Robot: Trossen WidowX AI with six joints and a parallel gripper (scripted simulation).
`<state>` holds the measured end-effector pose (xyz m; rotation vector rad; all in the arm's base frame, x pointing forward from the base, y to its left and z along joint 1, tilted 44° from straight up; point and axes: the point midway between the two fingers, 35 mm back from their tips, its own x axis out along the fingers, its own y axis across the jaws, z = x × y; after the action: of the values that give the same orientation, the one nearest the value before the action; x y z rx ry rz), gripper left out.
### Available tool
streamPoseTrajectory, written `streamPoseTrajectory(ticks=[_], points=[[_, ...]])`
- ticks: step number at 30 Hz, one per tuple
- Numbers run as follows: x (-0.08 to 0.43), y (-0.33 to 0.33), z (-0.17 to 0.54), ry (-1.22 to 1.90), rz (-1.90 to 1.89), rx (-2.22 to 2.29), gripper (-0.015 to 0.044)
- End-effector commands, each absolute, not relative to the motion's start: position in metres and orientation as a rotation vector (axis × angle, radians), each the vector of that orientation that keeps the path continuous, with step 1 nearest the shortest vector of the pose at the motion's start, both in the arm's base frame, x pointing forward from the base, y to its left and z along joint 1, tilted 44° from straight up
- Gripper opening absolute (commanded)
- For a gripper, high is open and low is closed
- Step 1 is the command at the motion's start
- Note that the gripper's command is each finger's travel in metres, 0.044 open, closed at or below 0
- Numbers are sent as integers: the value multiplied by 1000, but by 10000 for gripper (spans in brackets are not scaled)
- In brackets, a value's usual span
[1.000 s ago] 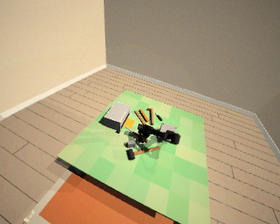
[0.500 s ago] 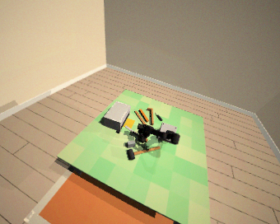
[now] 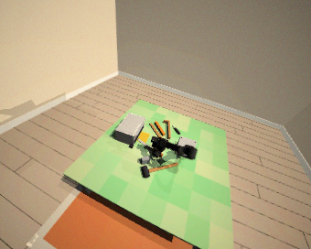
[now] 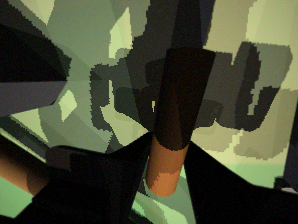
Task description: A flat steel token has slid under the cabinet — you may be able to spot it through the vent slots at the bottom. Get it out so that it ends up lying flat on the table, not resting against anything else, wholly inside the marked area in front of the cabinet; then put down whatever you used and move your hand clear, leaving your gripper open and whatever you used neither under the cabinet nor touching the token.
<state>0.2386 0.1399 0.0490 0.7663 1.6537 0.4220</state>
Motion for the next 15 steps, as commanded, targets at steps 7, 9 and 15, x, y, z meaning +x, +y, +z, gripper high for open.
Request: streamPoseTrajectory(ticks=[7,9,15], points=[[251,139,47,1650,433,762,0],[253,139,47,1650,433,762,0],[260,138,45,1650,434,762,0]])
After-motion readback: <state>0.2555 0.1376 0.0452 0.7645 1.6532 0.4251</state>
